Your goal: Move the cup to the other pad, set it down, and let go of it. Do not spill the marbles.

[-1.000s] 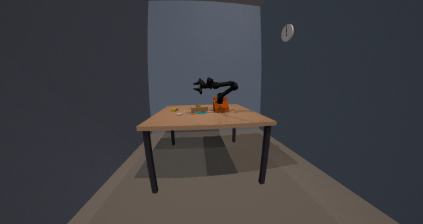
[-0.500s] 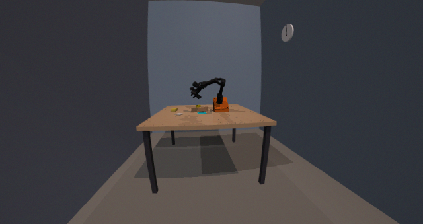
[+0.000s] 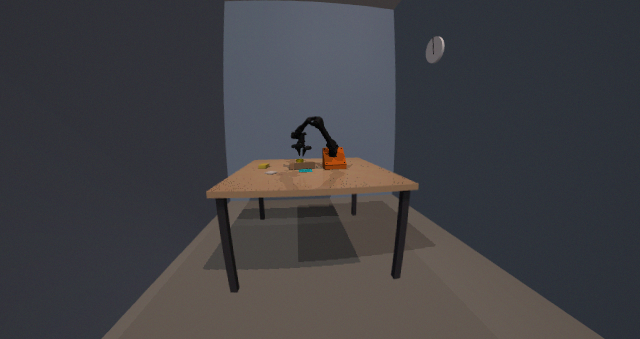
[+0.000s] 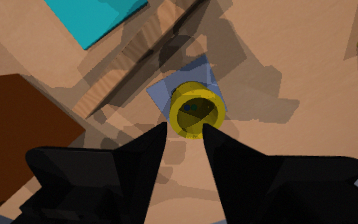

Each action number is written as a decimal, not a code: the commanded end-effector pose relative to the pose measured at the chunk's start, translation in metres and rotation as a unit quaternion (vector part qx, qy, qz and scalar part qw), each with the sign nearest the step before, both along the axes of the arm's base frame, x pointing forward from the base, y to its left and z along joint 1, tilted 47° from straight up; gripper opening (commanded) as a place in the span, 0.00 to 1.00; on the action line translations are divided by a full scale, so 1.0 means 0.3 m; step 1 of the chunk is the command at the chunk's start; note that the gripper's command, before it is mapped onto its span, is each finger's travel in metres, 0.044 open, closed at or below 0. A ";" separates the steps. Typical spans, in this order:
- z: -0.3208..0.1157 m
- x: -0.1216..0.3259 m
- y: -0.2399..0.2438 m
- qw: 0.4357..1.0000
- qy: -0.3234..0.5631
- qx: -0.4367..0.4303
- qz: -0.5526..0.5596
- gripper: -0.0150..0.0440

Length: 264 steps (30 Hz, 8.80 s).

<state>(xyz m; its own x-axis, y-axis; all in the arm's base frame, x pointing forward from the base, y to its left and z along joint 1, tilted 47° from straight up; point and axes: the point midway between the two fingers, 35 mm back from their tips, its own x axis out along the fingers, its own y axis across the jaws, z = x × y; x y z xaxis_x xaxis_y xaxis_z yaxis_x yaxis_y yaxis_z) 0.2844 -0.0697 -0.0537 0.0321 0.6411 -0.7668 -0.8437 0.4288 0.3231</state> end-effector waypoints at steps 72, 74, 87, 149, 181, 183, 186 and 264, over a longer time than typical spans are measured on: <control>-0.165 -0.041 0.152 0.998 0.004 0.054 0.019 0.29; -0.165 -0.041 0.152 0.998 0.004 0.054 0.019 0.27; -0.077 -0.033 0.051 0.998 0.004 0.052 0.018 0.25; 0.144 -0.071 0.081 0.998 0.005 0.055 0.016 0.25; 0.297 -0.107 0.220 0.998 0.006 0.056 0.016 0.25; 0.306 -0.110 0.229 0.998 0.006 0.056 0.016 0.25; 0.321 -0.113 0.242 0.998 0.006 0.057 0.016 0.25; 0.403 -0.164 0.529 0.998 0.006 0.059 0.016 0.25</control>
<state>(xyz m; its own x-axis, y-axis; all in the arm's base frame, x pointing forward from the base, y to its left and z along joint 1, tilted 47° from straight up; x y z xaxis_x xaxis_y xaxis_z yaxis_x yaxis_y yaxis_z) 0.2352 0.0857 0.0701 -0.0011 0.7246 -0.6892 -0.8537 0.3582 0.3779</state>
